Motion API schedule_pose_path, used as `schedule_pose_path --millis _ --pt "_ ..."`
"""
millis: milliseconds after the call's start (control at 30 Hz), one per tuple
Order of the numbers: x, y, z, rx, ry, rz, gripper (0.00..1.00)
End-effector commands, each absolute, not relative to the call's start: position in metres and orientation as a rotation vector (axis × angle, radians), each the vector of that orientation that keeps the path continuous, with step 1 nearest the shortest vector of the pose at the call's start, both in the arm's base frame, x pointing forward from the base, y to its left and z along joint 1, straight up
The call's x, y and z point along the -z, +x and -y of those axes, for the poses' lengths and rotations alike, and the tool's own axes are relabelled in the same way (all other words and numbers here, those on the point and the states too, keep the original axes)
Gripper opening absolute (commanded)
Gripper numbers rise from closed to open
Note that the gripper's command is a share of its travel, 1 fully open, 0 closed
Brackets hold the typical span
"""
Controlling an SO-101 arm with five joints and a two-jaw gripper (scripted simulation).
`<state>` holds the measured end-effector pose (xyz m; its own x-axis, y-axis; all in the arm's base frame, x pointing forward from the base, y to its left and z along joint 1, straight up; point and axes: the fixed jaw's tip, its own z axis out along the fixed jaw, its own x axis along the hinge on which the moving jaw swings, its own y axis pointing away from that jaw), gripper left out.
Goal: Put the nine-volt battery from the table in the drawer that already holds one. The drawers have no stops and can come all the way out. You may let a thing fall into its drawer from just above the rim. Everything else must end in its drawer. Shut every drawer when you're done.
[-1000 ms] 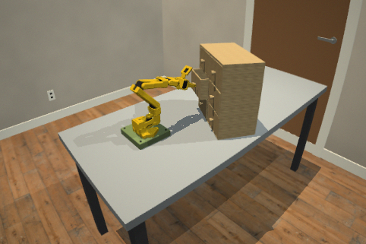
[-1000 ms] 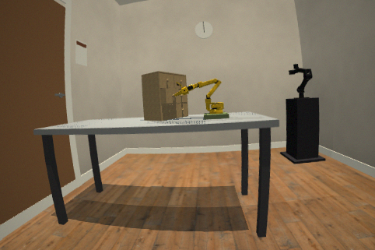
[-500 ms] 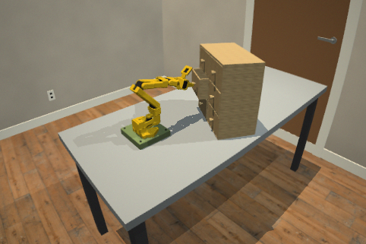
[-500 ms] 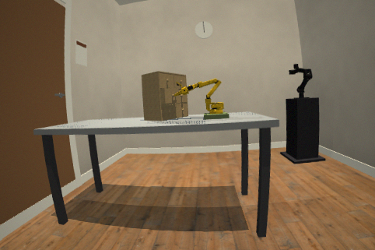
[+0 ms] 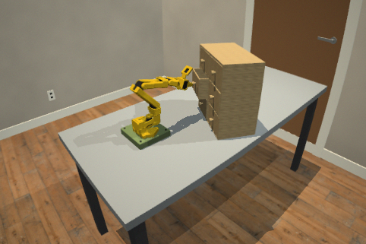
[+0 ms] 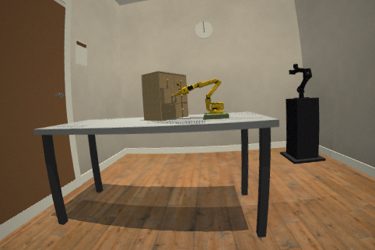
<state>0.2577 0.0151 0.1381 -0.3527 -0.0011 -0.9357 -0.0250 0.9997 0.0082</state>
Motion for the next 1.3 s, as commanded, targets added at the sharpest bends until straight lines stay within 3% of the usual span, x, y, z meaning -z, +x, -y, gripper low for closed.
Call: schedule_pose_path --millis 0,1267 --pt "-0.14 0.259 -0.016 -0.03 -0.017 -1.922 0.0" --pt "-0.137 0.279 -0.014 -0.018 -0.017 -1.921 0.0"
